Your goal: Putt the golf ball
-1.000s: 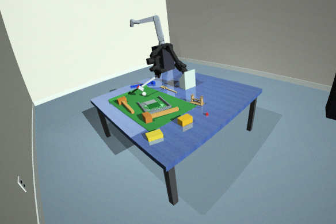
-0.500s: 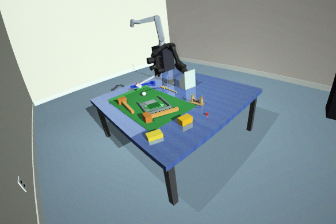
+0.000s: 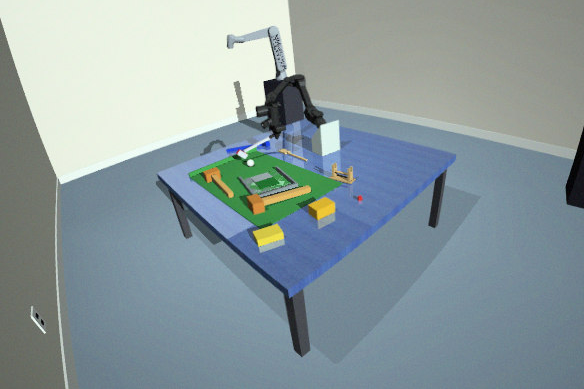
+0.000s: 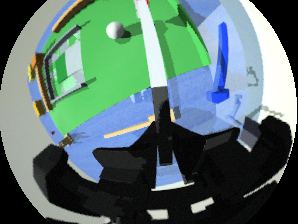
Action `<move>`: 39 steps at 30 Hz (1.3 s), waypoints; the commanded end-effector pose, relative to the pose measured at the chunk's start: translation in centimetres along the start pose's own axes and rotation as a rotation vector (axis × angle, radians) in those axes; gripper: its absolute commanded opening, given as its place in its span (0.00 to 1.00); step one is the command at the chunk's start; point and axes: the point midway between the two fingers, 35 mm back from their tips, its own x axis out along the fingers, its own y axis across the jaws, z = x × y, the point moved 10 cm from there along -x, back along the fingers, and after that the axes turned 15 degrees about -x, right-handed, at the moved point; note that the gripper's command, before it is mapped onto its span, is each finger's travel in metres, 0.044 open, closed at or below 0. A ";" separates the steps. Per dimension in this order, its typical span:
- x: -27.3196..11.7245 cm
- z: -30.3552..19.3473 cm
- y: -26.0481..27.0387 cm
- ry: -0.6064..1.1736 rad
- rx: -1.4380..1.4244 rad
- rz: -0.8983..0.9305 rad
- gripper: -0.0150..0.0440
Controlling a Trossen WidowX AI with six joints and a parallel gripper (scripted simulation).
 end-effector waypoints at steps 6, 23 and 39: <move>1.3 0.0 0.1 -0.002 -0.005 0.006 0.25; 2.5 -0.1 0.0 0.000 0.002 -0.003 0.25; 2.8 -0.8 -2.8 -0.003 -0.004 0.002 0.25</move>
